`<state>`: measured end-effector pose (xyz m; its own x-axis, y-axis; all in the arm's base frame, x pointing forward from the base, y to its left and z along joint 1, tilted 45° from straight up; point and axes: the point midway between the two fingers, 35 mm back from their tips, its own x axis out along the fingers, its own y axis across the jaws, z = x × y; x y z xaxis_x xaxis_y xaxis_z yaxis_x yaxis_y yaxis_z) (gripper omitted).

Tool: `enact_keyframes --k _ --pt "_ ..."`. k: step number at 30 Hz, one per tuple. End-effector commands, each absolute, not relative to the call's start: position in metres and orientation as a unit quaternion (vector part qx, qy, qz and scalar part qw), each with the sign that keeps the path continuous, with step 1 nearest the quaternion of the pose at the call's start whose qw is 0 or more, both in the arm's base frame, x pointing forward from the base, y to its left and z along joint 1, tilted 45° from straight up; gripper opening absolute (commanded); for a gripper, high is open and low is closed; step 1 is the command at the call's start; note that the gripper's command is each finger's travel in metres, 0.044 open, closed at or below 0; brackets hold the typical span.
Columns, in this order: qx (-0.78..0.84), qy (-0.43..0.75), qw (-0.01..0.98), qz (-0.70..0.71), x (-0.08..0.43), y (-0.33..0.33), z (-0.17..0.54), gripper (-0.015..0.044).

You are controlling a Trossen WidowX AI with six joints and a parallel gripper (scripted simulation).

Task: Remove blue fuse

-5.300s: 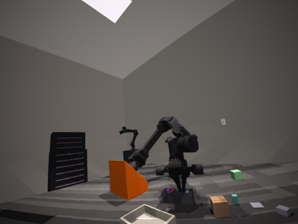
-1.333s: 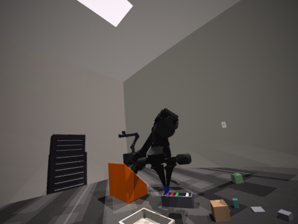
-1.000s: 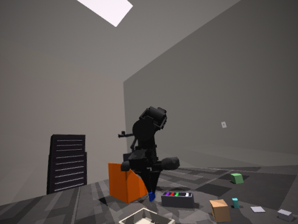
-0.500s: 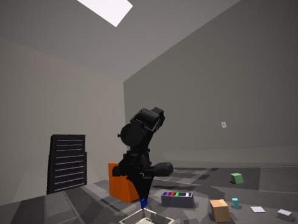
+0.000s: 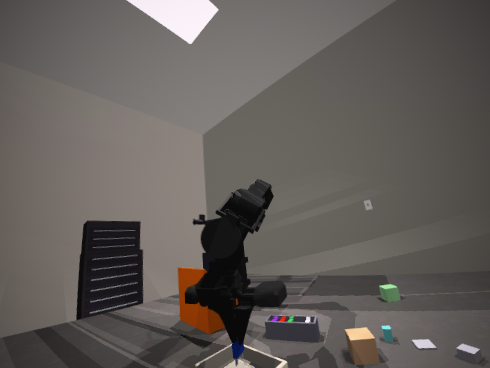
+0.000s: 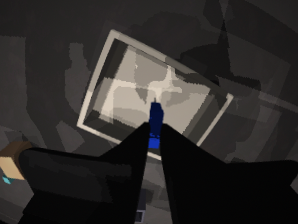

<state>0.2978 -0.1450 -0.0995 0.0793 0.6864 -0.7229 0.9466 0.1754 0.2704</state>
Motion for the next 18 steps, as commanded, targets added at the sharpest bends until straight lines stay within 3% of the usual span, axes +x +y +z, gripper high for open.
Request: enact_keyframes --k 1,4,16,18 --pt "0.624 0.658 0.388 -0.166 0.297 -0.139 -0.105 0.0" --pt "0.624 0.658 0.388 -0.166 0.297 -0.139 -0.106 0.0" --pt "0.62 0.659 0.393 -0.165 0.298 -0.141 -0.103 0.0315" --pt "0.621 0.658 0.391 -0.166 0.297 -0.149 -0.095 0.033"
